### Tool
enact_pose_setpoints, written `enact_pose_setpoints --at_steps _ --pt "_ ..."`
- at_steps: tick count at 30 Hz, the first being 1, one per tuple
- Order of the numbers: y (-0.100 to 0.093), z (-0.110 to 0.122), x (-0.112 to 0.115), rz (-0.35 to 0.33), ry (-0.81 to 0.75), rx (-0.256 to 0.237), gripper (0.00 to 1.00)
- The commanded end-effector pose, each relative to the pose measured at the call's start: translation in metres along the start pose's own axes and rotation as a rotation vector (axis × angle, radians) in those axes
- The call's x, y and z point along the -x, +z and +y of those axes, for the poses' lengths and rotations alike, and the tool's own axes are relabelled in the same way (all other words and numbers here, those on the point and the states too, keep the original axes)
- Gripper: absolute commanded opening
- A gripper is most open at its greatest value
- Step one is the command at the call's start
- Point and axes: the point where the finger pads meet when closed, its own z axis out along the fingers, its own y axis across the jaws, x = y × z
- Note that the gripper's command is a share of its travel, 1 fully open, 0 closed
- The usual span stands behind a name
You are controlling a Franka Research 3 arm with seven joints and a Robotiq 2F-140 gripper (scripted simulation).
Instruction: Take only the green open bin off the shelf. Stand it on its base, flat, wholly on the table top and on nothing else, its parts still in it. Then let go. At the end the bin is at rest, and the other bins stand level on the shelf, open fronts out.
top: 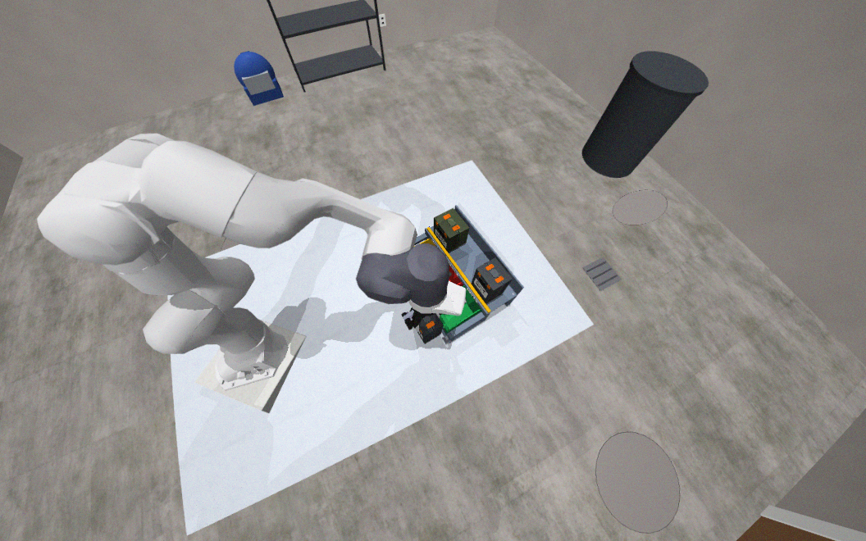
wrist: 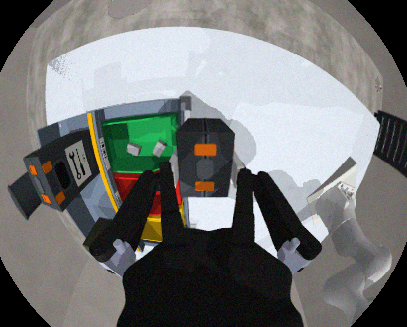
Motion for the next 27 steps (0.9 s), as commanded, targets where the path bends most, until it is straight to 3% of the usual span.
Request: enact_pose_setpoints --at_steps 1,4,27 --pt "-0.0082 -0.0052 -0.0053 0.017 -0.004 -0.014 0.00" --pt "-0.0017 -0.0011 -0.0011 0.003 -0.001 -0.003 0.00" --pt "-0.0082 -0.0052 -0.0052 0.017 -0.004 -0.014 0.00"
